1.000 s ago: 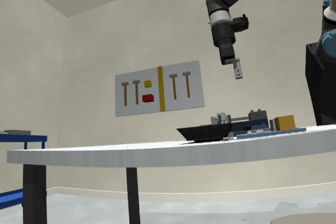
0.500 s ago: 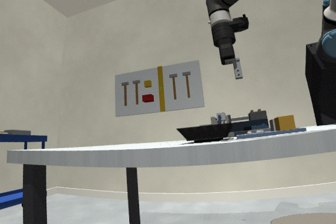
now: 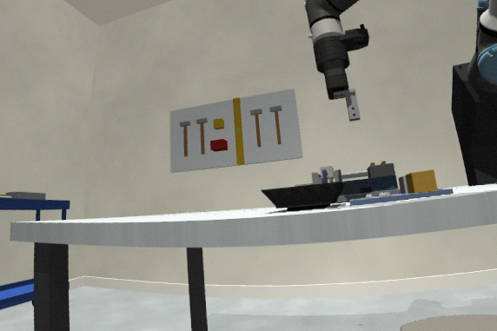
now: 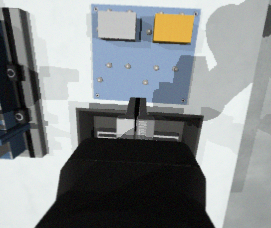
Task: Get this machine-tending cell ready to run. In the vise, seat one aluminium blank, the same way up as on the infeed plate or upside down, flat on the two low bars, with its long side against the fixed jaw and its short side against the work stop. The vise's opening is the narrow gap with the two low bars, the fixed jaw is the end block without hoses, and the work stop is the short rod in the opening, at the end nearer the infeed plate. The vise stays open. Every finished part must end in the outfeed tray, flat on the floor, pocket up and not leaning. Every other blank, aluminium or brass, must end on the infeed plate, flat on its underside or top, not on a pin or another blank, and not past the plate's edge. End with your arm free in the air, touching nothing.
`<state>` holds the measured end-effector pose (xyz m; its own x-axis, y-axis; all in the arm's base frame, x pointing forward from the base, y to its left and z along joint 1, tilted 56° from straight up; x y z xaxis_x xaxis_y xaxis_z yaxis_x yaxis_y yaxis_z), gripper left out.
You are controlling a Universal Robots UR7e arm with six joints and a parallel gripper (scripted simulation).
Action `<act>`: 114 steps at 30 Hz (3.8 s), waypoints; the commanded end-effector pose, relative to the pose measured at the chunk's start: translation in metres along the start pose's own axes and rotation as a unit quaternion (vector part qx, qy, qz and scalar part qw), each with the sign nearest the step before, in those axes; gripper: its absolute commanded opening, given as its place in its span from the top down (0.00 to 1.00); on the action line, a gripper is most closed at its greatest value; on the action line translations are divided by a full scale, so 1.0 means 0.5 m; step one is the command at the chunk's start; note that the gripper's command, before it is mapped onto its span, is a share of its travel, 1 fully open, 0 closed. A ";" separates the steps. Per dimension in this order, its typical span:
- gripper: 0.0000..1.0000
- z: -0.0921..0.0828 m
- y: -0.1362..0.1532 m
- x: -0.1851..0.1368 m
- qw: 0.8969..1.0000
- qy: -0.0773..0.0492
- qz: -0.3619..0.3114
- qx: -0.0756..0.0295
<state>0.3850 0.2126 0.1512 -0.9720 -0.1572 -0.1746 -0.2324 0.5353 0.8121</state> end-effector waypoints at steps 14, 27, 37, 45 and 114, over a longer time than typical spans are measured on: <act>1.00 0.071 -0.001 0.003 1.000 0.001 0.002 -0.001; 1.00 0.109 -0.001 0.003 1.000 0.001 0.002 -0.001; 1.00 0.123 -0.001 0.004 1.000 0.001 0.002 -0.001; 1.00 0.123 -0.001 0.003 1.000 0.001 0.002 -0.001; 1.00 0.006 -0.001 -0.003 1.000 -0.002 -0.001 0.002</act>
<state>0.3859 0.2264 0.1417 -0.9725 -0.1506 -0.1776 -0.2314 0.5391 0.8098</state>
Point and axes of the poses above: the point where the finger pads meet when closed, its own z axis out along the fingers, its own y axis across the jaws, x = y × z, the point moved 1 cm from there along -z, back along the fingers, and after that the axes turned 5 degrees about -z, right-handed, at the moved point
